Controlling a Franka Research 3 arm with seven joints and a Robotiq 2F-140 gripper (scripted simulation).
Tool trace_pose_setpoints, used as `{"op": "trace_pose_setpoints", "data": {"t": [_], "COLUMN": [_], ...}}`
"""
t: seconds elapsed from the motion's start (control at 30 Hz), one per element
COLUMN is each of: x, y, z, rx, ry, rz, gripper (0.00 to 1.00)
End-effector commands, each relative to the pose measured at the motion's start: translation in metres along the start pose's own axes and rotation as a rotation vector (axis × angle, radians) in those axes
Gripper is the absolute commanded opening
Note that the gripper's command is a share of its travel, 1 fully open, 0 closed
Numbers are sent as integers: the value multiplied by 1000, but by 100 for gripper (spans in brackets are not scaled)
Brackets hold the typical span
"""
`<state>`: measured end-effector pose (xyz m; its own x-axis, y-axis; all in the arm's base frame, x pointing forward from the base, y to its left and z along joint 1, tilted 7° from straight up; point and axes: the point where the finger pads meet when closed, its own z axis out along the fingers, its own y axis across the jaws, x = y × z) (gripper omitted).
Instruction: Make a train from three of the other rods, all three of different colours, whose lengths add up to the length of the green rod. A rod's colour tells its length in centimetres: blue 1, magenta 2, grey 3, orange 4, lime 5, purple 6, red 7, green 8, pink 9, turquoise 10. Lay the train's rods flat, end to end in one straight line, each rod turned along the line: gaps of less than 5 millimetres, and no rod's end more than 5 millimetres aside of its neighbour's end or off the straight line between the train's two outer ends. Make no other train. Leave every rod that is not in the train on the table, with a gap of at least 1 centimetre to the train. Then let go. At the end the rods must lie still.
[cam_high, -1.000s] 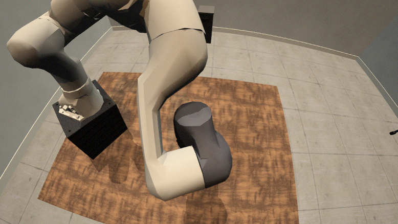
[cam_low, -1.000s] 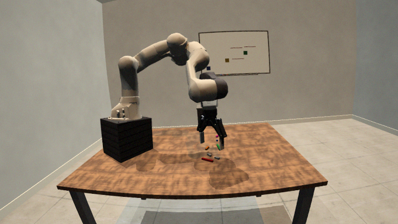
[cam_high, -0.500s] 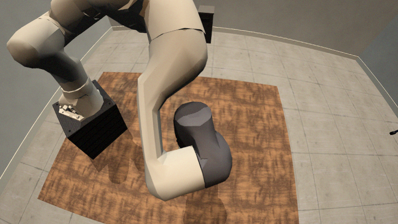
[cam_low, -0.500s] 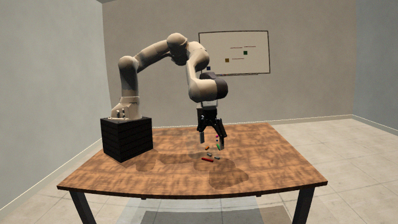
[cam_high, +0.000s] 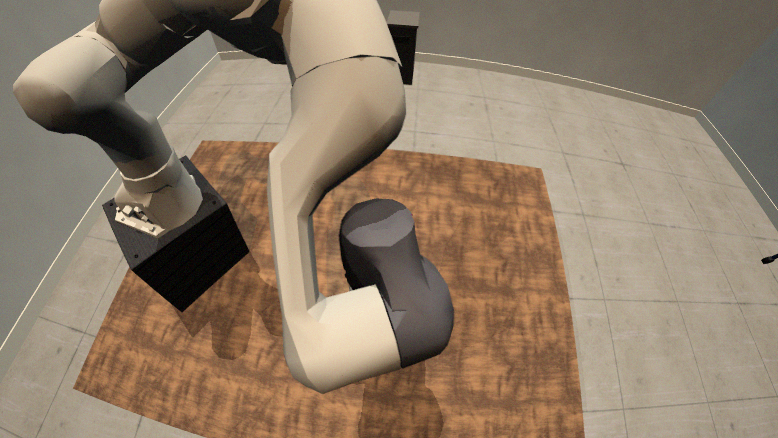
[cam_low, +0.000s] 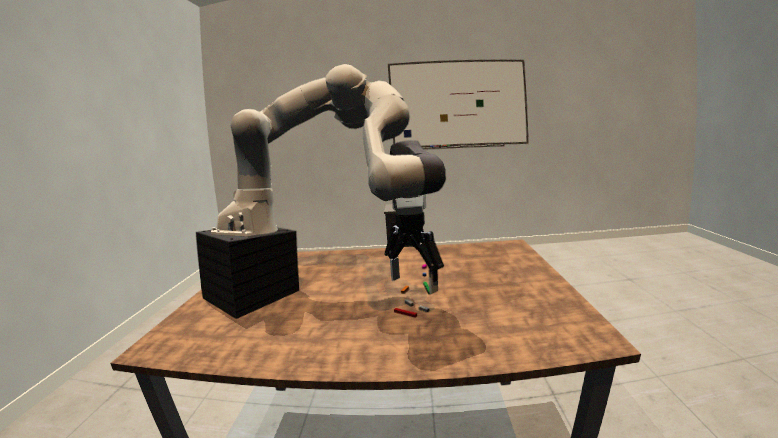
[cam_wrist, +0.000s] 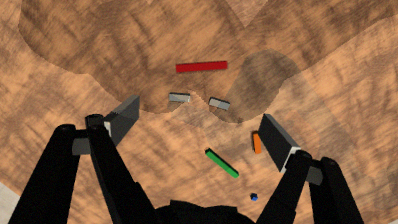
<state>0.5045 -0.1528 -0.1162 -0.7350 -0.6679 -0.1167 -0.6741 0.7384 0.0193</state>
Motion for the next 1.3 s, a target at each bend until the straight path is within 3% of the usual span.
{"op": "trace_pose_setpoints", "data": {"t": [0.0,1.0,1.07,1.27], "x": [-1,-2,-20,-37], "y": [1,1,17,33], "z": [0,0,0,1], "rx": [-2,-2,-4,-5], "ry": [0,0,1,2], "rz": [4,-5,-157,-309], "gripper": [100,100,100,100]}}
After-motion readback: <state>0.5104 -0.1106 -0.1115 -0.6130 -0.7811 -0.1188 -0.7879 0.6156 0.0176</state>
